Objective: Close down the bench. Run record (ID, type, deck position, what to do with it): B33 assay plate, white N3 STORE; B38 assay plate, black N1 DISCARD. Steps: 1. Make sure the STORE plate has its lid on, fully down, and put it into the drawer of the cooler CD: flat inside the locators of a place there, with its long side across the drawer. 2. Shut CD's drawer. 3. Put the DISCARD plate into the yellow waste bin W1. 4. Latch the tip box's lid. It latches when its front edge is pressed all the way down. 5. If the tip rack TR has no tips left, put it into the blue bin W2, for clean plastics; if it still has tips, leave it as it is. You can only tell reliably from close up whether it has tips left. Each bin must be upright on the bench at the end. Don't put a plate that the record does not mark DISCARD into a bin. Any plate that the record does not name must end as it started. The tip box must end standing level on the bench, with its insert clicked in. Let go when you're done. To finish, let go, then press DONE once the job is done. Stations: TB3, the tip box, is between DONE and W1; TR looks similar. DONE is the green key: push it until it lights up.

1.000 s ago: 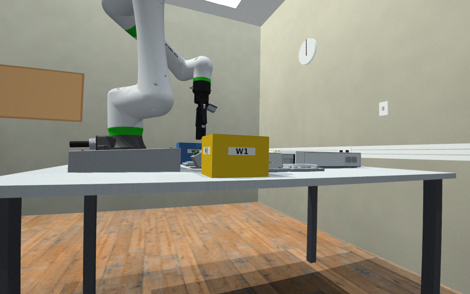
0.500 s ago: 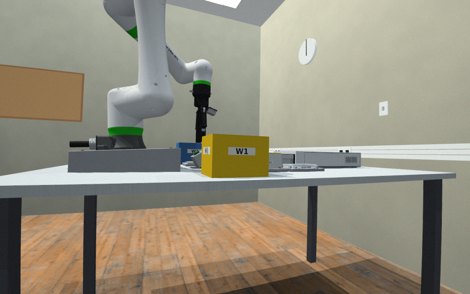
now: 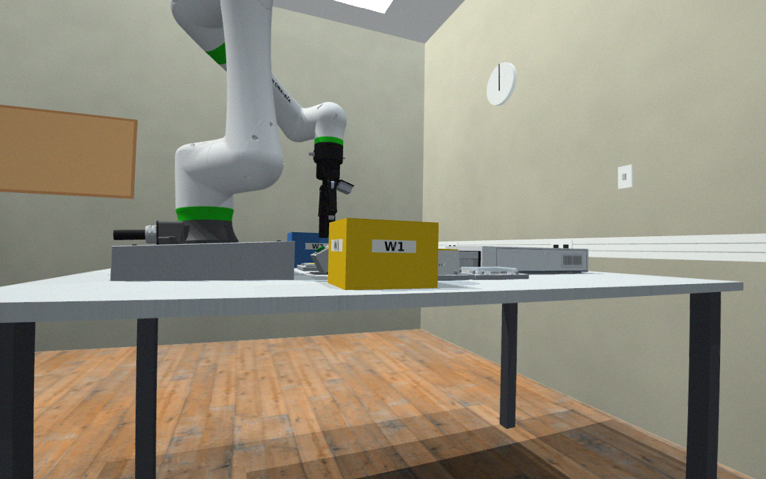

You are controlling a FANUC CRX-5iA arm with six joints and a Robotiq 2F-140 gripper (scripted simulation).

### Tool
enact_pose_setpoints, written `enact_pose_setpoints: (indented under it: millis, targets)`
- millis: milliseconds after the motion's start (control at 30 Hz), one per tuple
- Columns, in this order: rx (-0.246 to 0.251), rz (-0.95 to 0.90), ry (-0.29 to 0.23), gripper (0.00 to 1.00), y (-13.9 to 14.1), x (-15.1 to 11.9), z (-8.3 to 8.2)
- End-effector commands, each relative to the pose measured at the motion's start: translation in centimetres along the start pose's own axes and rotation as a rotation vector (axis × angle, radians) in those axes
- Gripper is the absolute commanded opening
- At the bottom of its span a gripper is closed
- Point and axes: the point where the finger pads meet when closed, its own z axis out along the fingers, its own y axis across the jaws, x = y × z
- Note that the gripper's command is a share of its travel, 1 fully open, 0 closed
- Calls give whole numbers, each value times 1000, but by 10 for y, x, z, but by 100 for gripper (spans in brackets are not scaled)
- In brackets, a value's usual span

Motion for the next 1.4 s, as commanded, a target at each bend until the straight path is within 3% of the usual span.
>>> enact_pose_setpoints:
  millis: [0,1367]
  targets:
    - [0,0,1,70,0,1,4]
    - [1,0,1,70,0,1,54]
